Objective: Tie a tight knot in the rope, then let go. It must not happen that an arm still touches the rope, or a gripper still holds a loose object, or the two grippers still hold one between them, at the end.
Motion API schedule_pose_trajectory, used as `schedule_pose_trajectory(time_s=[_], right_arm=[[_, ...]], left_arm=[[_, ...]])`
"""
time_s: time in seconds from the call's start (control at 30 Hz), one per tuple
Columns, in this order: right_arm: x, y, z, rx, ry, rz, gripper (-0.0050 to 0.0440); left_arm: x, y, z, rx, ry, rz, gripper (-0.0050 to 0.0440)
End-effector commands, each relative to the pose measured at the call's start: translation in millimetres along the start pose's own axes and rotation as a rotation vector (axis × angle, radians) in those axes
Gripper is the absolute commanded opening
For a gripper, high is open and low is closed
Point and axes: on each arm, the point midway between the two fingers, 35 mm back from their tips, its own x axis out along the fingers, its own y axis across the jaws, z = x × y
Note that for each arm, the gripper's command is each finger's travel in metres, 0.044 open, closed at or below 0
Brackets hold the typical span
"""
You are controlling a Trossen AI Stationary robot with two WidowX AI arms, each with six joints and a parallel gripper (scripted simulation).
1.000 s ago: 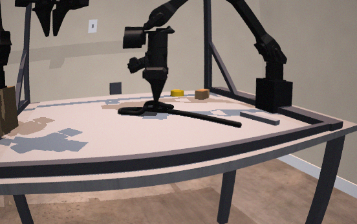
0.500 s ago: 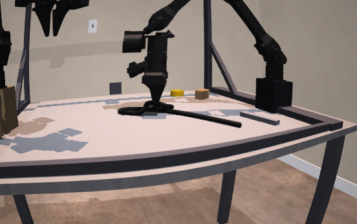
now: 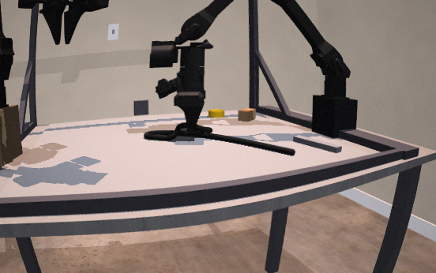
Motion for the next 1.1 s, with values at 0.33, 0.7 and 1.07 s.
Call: schedule_pose_trajectory(time_s=[0.33, 0.7, 1.07], right_arm=[[-4.3, 1.0, 0.5, -0.005, -0.014, 0.011, 0.01], [-4.3, 1.0, 0.5, -0.005, -0.014, 0.011, 0.01], [-4.3, 1.0, 0.5, -0.005, -0.014, 0.011, 0.01]], left_arm=[[-7.5, 0.5, 5.6, 0.003, -0.026, 0.0, 0.0035], [-7.8, 0.5, 5.6, -0.061, -0.026, -0.001, 0.0035], [-10.1, 0.5, 5.6, -0.659, -0.025, -0.009, 0.0035]])
